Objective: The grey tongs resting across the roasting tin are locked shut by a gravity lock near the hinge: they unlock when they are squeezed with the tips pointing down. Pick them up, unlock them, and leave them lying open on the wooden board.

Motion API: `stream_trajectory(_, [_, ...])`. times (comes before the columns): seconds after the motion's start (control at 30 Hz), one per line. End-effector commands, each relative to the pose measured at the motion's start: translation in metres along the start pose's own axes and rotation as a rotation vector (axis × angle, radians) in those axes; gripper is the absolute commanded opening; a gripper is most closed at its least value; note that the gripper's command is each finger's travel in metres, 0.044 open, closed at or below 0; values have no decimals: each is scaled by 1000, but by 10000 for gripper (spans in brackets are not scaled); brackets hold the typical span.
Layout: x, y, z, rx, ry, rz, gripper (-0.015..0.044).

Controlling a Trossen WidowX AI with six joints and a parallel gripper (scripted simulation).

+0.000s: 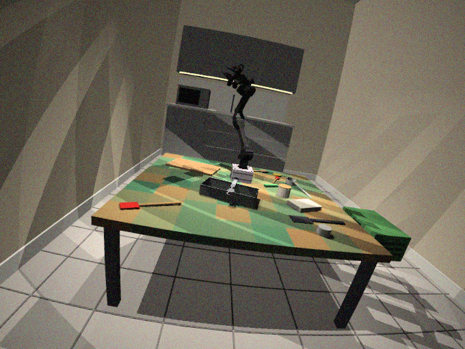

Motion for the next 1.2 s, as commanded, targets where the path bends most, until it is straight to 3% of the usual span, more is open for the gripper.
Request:
stream_trajectory(0.0, [-49, -7, -16, 138, -13, -312, 260])
stream_trajectory(0.47, [-173, 18, -48, 440, -20, -1127, 260])
stream_trajectory(1.17, [-275, 102, -46, 705, -60, -1835, 260])
Point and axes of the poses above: the point midway between the two fingers, 35 mm back from their tips, its own z axis out along the fingers, its own x axis across the jaws, y = z × x, the point moved 6 cm from there along -z, back along the fingers, and after that the axes turned 14 degrees about -z, right-handed, at the moved point
